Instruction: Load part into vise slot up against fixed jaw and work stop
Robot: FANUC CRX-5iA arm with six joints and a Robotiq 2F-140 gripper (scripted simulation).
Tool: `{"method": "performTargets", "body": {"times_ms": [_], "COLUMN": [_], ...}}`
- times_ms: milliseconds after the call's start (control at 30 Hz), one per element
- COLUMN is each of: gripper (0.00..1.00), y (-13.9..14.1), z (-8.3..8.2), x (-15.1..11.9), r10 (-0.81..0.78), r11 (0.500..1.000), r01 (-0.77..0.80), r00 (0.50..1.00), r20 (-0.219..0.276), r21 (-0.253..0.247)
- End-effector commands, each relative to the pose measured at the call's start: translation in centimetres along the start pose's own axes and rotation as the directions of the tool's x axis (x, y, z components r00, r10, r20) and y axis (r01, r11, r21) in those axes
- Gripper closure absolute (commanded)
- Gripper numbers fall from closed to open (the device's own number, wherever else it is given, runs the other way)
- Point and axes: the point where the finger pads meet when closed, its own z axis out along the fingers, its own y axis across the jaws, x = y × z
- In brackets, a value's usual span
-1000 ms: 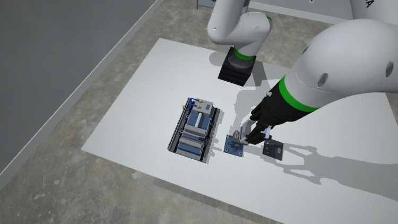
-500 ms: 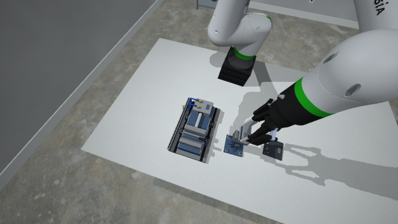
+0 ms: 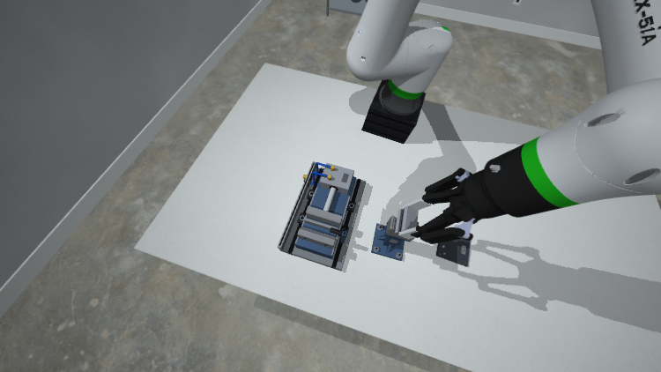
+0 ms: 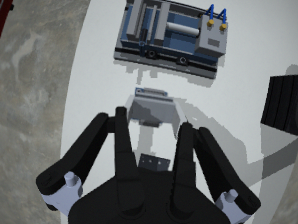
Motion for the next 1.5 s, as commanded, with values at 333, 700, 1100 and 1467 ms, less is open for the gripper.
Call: {"method": "performTargets", "body": {"times_ms": [333, 700, 1100, 1467], "gripper": [1.0, 1.0, 1.0, 1.0], "y": [0.0, 0.0, 0.0, 0.0], "z": [0.03, 0.1, 0.18, 0.22], "x": [-0.39, -0.71, -0.93, -1.03], "r10": [0.001, 0.001, 0.001, 0.001], "r11": [1.0, 1.0, 1.0, 1.0], "r01": [-0.001, -0.001, -0.001, -0.001], "r00": [0.988, 0.96, 0.93, 0.914], "r20": [-0.156, -0.279, -0.367, -0.406], "r21": [0.0, 0.0, 0.0, 0.0]}}
